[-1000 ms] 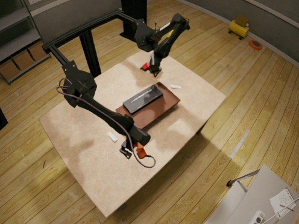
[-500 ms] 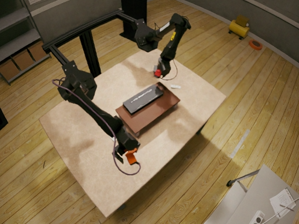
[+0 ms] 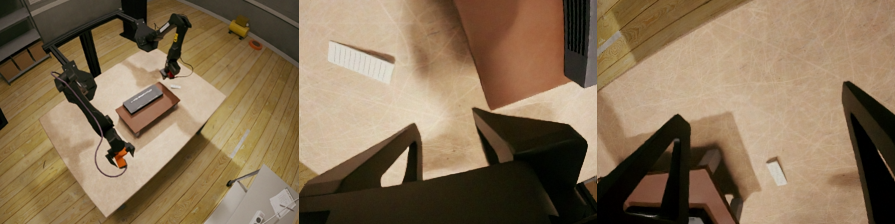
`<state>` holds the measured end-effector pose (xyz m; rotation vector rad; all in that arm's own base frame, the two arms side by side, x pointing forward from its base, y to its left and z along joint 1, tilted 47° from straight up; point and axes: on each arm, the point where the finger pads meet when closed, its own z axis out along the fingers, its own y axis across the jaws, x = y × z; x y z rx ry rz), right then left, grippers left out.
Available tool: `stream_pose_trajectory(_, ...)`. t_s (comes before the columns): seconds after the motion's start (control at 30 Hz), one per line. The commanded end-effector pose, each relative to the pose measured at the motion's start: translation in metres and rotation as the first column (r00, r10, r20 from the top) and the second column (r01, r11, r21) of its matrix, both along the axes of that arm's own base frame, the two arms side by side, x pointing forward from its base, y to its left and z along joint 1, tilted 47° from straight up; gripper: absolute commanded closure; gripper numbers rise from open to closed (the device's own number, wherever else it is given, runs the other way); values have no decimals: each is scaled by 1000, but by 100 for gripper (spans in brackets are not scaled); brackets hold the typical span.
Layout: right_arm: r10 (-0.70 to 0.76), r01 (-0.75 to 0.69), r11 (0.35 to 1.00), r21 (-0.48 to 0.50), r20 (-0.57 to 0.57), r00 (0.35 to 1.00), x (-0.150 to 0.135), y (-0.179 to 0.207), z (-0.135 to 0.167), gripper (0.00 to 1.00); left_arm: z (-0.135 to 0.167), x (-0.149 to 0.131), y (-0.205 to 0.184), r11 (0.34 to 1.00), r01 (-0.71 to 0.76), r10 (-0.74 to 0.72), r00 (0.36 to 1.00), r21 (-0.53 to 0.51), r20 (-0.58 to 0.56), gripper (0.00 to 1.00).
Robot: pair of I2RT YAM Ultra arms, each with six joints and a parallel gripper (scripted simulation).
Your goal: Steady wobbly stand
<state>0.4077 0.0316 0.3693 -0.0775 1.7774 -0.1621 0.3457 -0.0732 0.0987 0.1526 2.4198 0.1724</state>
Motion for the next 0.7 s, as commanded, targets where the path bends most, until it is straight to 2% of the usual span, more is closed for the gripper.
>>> stream_pose_trajectory(0.0,36,-47,996,81,132,991,-10,-4,31,0,7,8,7,963,-155,169,985,-222,44,57)
stream_pose_trajectory(0.03,43,-58,994,95,154,987,-13,-6,36,0,9,11,13,947,-190,208,977,-258,43,57)
stream_pose_trajectory(0.07,50,-71,991,109,179,982,-15,-8,40,0,-20,16,19,927,-248,257,966,-282,-4,57)
stream_pose_trajectory(0.1,59,-77,991,110,161,985,-13,-6,33,0,-15,22,14,905,-263,280,960,-335,3,57)
stream_pose_trajectory(0.23,55,-88,987,137,231,971,-24,-17,49,0,-17,51,40,798,-378,430,903,-469,4,57)
stream_pose_trajectory(0.3,55,-88,987,137,231,971,-24,-17,49,0,-17,51,40,798,-378,430,903,-469,4,57)
stream_pose_trajectory(0.33,62,-100,985,143,250,966,-26,-18,54,0,-12,60,43,724,-411,491,871,-554,-4,57)
stream_pose_trajectory(0.43,61,-101,984,149,257,965,-29,-23,50,0,-26,65,59,620,-469,570,820,-629,-50,57)
stream_pose_trajectory(0.53,52,-97,984,152,278,959,-34,-28,57,0,-34,68,70,583,-499,603,795,-641,-71,57)
stream_pose_trajectory(0.6,47,-93,984,151,283,958,-35,-30,59,0,-37,68,73,582,-508,607,791,-635,-76,57)
stream_pose_trajectory(0.63,45,-90,985,150,279,959,-35,-30,58,0,-34,67,71,595,-499,599,798,-630,-66,57)
stream_pose_trajectory(0.67,42,-83,985,150,256,966,-34,-30,48,0,-19,78,73,609,-475,595,803,-635,-30,57)
